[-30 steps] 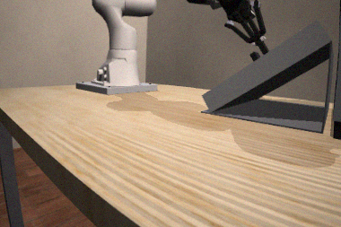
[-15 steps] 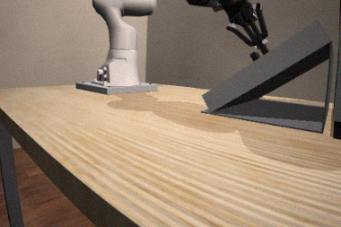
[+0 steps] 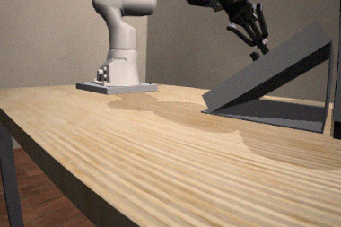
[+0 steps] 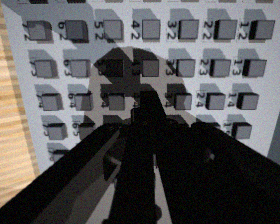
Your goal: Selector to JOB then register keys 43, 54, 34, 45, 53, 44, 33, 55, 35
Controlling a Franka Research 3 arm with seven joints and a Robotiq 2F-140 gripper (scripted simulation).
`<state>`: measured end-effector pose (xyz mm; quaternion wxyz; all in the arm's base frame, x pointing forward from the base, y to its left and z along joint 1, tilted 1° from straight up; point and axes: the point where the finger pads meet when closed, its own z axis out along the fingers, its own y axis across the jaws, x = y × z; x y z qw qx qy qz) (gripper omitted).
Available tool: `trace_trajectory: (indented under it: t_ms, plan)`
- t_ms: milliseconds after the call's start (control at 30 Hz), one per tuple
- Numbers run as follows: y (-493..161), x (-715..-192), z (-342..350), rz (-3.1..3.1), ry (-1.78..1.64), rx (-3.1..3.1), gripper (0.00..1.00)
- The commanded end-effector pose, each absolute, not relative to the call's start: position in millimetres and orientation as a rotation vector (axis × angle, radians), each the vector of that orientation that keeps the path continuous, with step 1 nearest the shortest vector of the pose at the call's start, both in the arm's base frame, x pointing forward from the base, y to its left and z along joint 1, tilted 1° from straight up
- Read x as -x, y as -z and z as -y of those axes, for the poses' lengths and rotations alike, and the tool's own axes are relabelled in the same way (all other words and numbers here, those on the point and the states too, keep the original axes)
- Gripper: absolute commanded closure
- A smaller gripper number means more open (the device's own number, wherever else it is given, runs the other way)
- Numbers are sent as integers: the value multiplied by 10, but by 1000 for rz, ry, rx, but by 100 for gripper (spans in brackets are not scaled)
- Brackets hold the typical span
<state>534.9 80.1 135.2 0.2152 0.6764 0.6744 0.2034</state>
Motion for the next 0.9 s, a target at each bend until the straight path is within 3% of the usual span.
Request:
trace_trajectory:
  t_ms: [0,867]
  plan:
    - [-1370,-5365,-795,-1860,-569,-1880,90]
    - [-1311,-5405,-793,-1860,-568,-1879,90]
